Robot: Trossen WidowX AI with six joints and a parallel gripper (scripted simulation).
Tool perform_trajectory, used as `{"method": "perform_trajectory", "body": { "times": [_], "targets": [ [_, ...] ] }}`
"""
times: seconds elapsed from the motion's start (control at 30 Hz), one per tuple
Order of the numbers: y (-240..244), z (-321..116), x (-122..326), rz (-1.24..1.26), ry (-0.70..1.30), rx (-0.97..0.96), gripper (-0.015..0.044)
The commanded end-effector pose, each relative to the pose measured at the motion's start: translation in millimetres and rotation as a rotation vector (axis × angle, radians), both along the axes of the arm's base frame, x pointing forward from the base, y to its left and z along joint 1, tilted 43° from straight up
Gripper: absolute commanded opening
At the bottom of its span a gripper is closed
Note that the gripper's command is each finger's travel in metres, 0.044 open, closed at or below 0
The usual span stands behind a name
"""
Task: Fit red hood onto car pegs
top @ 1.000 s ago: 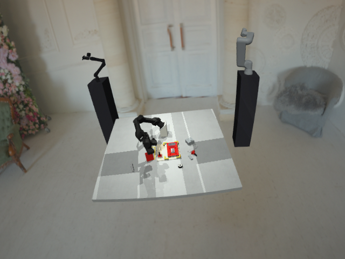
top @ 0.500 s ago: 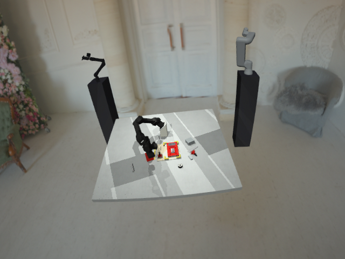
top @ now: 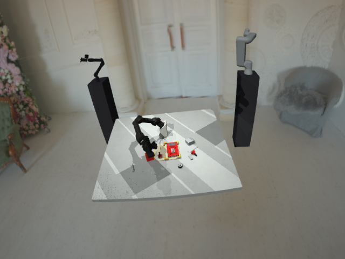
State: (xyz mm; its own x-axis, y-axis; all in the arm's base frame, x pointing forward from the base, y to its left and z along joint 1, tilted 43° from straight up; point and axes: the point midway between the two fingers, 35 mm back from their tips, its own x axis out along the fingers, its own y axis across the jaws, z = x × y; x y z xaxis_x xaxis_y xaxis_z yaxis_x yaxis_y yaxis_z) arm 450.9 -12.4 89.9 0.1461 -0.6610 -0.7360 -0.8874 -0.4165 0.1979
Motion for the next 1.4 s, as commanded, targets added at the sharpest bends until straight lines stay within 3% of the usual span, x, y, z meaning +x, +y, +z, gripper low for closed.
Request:
{"method": "perform_trajectory", "body": {
  "times": [0.0, 1.37],
  "targets": [
    [-2.4, -0.8, -2.5, 0.003, 0.008, -0.006, 0.0000],
    [-10.5, 4.5, -17.8, 0.003, 0.009, -0.006, 0.0000]
  ]
}}
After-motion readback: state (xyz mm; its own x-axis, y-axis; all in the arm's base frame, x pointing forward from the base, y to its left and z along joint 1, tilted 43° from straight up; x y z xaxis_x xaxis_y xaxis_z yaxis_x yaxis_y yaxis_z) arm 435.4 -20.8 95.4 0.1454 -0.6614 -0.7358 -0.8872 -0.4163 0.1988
